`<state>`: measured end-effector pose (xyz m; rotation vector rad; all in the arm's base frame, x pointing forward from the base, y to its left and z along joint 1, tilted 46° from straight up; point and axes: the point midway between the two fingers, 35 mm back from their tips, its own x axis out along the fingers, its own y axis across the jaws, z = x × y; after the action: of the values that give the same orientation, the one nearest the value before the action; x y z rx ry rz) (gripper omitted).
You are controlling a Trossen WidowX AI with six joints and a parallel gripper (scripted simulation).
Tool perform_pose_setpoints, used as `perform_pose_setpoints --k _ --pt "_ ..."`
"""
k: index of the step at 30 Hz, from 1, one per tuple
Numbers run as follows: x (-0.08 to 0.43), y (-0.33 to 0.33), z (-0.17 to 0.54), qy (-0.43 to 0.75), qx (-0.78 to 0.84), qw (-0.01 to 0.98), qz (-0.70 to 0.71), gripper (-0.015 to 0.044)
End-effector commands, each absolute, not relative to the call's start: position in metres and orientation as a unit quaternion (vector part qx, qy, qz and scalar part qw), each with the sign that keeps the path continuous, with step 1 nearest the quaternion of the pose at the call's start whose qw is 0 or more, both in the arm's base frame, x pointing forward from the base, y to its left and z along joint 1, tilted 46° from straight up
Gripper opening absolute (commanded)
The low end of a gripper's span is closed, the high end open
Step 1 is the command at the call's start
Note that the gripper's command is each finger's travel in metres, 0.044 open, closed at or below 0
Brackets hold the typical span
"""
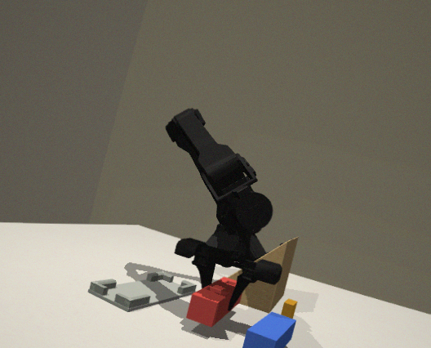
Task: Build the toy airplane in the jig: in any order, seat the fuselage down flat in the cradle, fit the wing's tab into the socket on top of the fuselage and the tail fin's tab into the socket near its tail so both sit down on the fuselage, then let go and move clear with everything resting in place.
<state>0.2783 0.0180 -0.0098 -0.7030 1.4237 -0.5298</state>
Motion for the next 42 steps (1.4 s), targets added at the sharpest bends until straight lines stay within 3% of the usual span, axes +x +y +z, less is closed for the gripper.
perform_pose_setpoints --k 1,31,42 --pt "0.280 0.029 -0.002 0.630 -0.307 0.674 -0.233 0.0000" --pt "0.266 0.092 0.064 0.631 -0.308 0.671 -0.235 0.0000" --pt "0.273 0.072 0.074 0.631 -0.297 0.676 -0.237 0.0000"
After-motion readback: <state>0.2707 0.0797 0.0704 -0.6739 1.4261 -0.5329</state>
